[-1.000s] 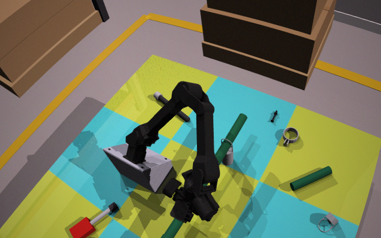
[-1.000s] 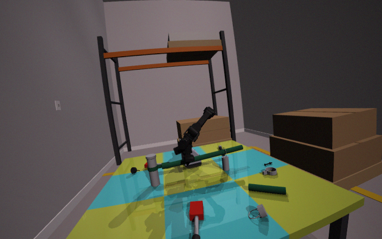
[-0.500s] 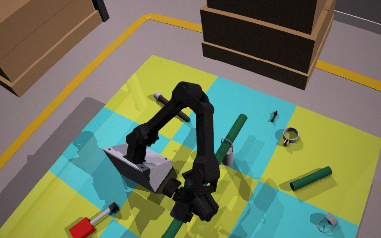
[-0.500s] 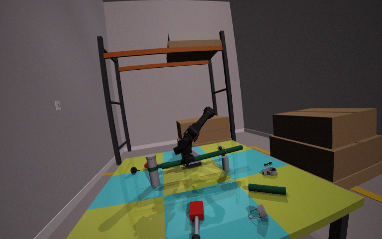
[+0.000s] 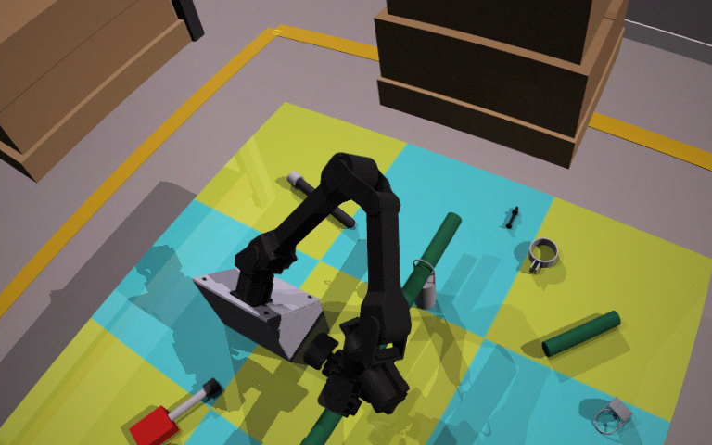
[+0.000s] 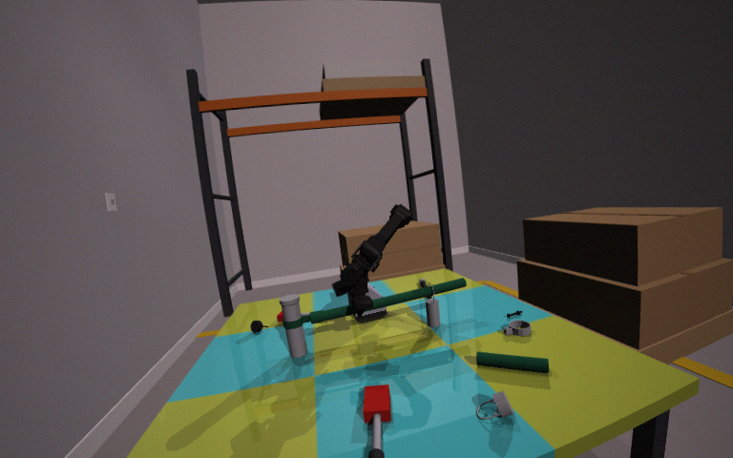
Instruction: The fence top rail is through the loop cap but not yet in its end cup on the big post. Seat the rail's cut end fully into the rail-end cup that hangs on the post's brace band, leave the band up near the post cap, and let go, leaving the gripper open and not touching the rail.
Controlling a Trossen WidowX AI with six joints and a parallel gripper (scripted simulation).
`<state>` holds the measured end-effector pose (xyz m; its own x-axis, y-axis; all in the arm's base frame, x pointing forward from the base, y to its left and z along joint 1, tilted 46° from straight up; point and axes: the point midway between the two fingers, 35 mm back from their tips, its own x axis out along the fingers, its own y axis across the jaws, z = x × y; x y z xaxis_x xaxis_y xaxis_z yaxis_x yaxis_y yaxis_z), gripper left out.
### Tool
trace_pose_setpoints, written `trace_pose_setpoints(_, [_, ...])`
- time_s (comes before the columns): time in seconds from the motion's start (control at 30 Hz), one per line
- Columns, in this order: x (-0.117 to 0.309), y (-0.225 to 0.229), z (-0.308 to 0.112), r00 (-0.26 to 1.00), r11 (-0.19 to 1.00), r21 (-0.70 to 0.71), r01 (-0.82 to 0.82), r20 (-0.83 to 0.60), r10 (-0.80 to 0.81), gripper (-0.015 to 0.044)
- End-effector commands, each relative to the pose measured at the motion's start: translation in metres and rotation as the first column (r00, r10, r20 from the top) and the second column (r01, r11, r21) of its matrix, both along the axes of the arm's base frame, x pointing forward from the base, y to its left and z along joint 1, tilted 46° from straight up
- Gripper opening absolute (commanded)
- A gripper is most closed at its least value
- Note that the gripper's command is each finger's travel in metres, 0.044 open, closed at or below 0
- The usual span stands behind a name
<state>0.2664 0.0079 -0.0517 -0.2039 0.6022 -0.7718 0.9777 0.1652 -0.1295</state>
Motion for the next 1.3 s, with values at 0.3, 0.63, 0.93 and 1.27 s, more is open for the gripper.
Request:
trace_pose_setpoints(0.3, [0.001, -0.005, -0.002, 1.000, 1.000, -0.001, 0.001, 0.001, -0.001, 0.0000])
trace_pose_setpoints(0.63, [0.002, -0.010, -0.003, 1.000, 1.000, -0.001, 0.001, 0.001, -0.001, 0.0000])
trace_pose_setpoints(0.93, [0.004, -0.014, -0.003, 1.000, 1.000, -0.001, 0.001, 0.001, -0.001, 0.0000])
trace_pose_setpoints(1.27, [0.006, -0.018, -0.007, 1.000, 1.000, -0.002, 0.001, 0.001, -0.001, 0.0000])
